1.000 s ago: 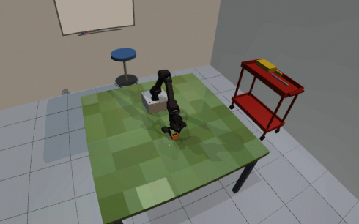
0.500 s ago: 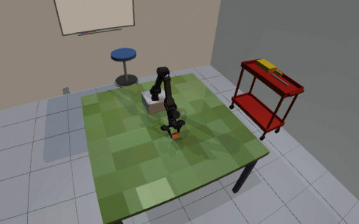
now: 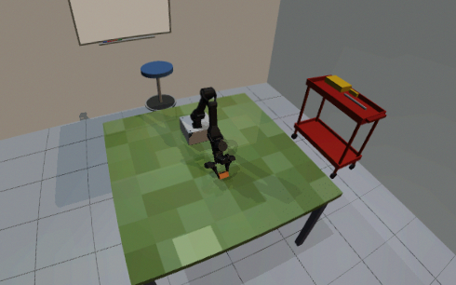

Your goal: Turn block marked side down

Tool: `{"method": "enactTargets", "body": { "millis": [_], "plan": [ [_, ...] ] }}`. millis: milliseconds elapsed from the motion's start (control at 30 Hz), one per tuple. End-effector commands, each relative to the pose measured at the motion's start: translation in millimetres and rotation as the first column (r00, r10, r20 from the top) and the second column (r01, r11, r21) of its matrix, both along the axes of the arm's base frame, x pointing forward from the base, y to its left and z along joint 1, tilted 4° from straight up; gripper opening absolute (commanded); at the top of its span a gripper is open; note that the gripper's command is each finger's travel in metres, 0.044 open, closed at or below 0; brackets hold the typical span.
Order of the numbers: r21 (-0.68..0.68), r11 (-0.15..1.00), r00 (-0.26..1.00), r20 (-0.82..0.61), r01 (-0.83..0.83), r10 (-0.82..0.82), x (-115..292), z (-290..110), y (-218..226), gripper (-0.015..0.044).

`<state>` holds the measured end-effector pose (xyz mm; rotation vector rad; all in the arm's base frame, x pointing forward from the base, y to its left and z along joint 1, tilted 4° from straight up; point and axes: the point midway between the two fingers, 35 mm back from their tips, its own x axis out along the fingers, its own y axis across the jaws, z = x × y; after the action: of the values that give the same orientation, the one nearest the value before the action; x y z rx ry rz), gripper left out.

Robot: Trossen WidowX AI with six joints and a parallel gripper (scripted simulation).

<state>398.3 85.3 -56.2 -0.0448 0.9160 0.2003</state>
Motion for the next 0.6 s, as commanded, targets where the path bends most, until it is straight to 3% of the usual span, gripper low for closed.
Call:
{"method": "enactTargets", "body": {
  "millis": [0,567],
  "plan": [
    [0.012,1.000,0.998,0.065,0.008,-0.008,3.3,-6.3,0.5,0.0000],
    [0.063,0.998,0.951,0.309,0.011,-0.030,-0.9,-18.8,0.4,0.0000]
  ]
}}
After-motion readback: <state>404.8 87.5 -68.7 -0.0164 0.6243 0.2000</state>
